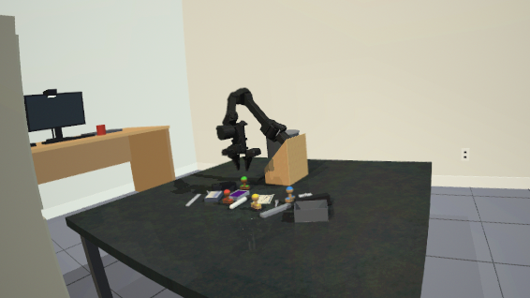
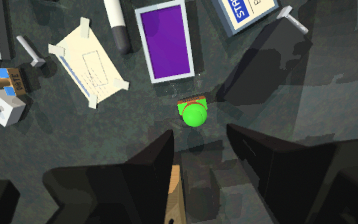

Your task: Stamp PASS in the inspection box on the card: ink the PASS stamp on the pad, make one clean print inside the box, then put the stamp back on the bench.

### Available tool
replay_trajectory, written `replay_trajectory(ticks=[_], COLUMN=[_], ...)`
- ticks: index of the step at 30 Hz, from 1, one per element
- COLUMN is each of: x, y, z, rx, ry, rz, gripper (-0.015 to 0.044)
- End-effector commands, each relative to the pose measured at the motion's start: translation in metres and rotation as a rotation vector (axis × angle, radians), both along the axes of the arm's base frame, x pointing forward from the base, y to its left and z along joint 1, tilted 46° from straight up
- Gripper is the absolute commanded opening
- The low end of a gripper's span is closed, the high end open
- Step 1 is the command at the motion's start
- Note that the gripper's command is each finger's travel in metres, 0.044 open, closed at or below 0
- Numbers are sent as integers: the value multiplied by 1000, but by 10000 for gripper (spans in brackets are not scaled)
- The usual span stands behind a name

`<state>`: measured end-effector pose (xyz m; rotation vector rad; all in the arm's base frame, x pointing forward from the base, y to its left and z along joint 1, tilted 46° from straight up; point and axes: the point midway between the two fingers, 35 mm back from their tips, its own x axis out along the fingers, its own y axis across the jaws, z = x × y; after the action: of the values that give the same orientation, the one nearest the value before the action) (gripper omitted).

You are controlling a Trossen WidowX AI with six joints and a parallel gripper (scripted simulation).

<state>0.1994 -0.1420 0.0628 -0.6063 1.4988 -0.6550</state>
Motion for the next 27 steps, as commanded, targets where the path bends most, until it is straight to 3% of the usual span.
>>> replay_trajectory(ticks=[1, 27], x=[-1, 1], y=[-1, -31], z=[-3, -33], rx=[-6, 0], ry=[-3, -4], rz=[-3, -5], gripper=[228, 228])
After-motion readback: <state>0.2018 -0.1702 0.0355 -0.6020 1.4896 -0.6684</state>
